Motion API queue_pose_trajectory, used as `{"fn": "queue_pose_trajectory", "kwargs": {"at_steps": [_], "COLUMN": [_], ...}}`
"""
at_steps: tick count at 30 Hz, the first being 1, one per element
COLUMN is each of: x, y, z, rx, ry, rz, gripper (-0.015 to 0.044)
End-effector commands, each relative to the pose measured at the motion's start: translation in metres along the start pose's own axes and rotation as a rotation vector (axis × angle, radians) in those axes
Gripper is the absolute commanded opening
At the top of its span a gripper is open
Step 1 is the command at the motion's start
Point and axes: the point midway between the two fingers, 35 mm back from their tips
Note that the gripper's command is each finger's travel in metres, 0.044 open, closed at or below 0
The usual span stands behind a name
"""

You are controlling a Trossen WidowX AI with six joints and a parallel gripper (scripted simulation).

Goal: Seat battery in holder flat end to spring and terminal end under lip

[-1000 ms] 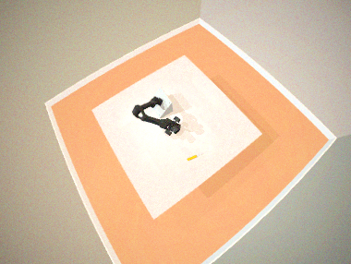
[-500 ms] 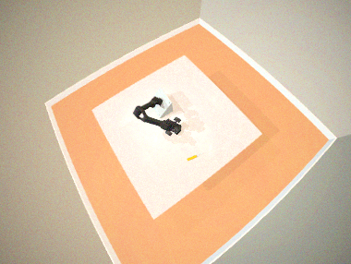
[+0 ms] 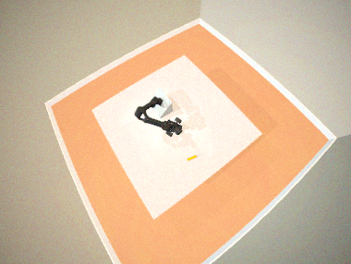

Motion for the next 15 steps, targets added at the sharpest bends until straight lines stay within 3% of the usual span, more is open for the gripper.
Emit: {"fn": "queue_pose_trajectory", "kwargs": {"at_steps": [1, 10, 14, 15], "x": [-0.0014, -0.0014, -0.0014, -0.0014], "y": [-0.0007, -0.0007, -0.0007, -0.0007], "z": [-0.0007, -0.0008, -0.0008, -0.0008], "rx": [0.002, -0.001, -0.001, -0.001], "ry": [-0.004, -0.004, -0.004, -0.004], "rz": [0.007, 0.011, 0.011, 0.011], "gripper": [0.0081, 0.0081, 0.0183, 0.0183]}}
Point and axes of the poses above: the point midway between the two fingers, 35 mm back from their tips, its own y axis back along the fingers, its own z axis across the jaws, x = y × z, and after that the axes turned 6 degrees about y, right-handed
